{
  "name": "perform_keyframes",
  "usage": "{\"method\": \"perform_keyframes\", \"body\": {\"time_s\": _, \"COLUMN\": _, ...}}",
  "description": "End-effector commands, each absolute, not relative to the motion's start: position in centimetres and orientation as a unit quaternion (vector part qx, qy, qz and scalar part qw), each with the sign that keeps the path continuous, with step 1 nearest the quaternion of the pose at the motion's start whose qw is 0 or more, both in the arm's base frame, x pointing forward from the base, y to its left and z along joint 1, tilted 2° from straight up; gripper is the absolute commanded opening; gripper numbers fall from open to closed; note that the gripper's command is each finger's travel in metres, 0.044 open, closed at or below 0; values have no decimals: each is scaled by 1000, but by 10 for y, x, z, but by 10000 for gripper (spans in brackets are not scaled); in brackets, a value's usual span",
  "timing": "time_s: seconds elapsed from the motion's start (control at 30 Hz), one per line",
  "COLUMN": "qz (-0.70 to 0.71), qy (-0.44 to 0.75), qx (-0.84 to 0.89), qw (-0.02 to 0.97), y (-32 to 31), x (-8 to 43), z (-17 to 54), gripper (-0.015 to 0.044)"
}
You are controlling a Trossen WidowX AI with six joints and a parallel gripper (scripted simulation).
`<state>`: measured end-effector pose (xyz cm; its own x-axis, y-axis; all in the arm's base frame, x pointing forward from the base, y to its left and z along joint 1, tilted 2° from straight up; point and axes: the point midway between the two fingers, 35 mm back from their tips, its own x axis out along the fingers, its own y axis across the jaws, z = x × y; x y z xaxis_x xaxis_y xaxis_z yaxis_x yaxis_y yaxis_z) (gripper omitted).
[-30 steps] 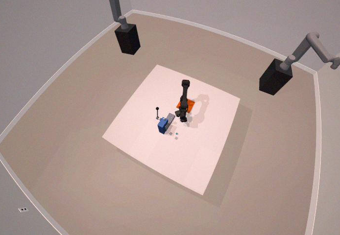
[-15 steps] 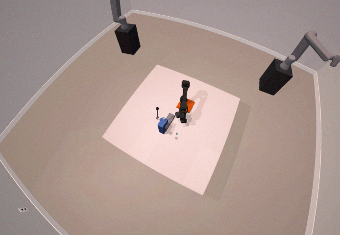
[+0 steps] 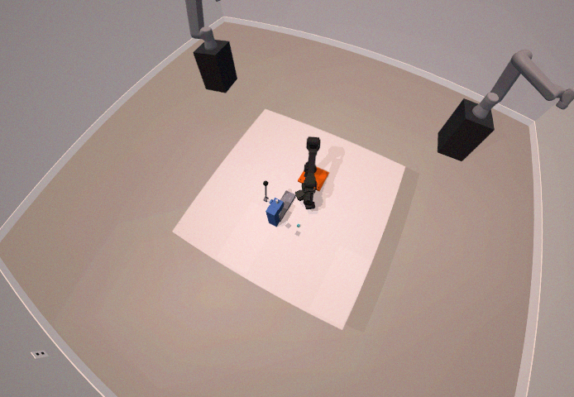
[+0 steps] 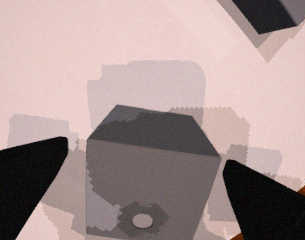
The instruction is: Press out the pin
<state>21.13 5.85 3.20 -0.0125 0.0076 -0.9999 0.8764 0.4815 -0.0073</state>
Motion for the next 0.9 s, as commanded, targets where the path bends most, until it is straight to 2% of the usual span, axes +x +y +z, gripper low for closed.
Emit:
{"method": "perform_keyframes", "body": {"time_s": 0.0, "qz": -363, "qy": 612, "qx": 361, "qw": 603, "y": 58, "x": 211, "z": 29, "gripper": 414}}
{"method": "perform_keyframes", "body": {"time_s": 0.27, "qz": -363, "qy": 612, "qx": 361, "qw": 603, "y": 58, "x": 211, "z": 29, "gripper": 204}}
{"method": "perform_keyframes", "body": {"time_s": 0.47, "qz": -363, "qy": 612, "qx": 361, "qw": 603, "y": 58, "x": 211, "z": 29, "gripper": 164}}
{"method": "perform_keyframes", "body": {"time_s": 0.67, "qz": -363, "qy": 612, "qx": 361, "qw": 603, "y": 59, "x": 213, "z": 48, "gripper": 6}}
{"method": "perform_keyframes", "body": {"time_s": 0.87, "qz": -363, "qy": 612, "qx": 361, "qw": 603, "y": 60, "x": 213, "z": 81, "gripper": 0}}
